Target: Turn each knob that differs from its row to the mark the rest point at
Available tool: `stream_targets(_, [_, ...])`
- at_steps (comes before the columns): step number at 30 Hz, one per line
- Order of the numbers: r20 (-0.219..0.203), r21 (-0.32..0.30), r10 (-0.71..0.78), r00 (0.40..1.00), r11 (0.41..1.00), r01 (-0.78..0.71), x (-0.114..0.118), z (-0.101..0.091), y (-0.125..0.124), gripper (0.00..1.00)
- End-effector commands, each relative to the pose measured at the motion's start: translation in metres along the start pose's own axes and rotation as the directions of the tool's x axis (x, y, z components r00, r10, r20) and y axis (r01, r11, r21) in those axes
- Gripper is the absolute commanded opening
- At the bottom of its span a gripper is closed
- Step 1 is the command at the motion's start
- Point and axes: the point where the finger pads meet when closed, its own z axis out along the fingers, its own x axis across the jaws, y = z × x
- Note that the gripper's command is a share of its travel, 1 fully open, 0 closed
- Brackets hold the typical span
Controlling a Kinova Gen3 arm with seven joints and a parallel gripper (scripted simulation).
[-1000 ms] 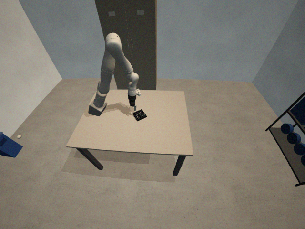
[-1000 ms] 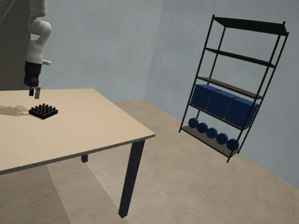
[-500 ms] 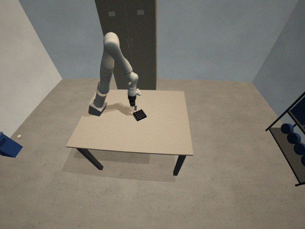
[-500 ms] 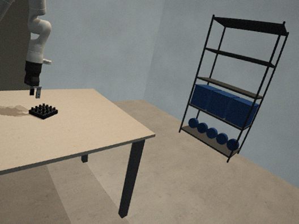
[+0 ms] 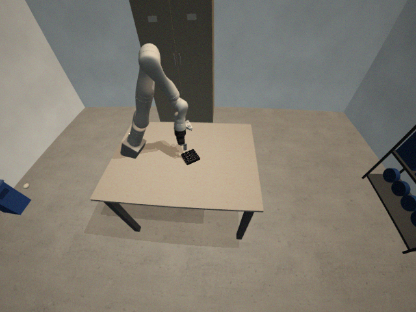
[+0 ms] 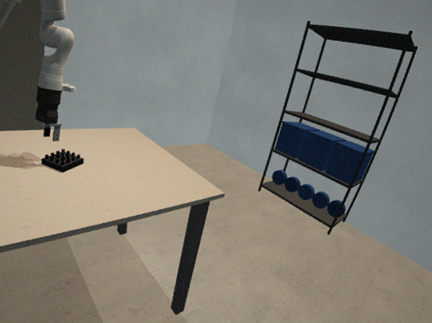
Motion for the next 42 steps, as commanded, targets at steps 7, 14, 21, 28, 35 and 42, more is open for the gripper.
stream_targets(7, [0.001, 0.013, -0.009, 1.000, 1.000, 0.009, 0.002, -0.003, -0.001, 1.00])
stream_targets(14, [0.002, 0.020, -0.020, 1.000, 1.000, 0.020, 0.004, -0.005, -0.002, 1.00])
stream_targets(21, [0.003, 0.028, -0.030, 1.000, 0.999, 0.030, 0.005, -0.006, -0.002, 1.00])
stream_targets(28, [0.003, 0.035, -0.040, 0.999, 0.999, 0.040, 0.006, -0.008, -0.003, 1.00])
stream_targets(35, [0.003, 0.042, -0.049, 0.999, 0.998, 0.049, 0.008, -0.009, -0.003, 1.00])
stream_targets(42, [0.002, 0.054, -0.066, 0.998, 0.996, 0.066, 0.010, -0.012, -0.004, 1.00])
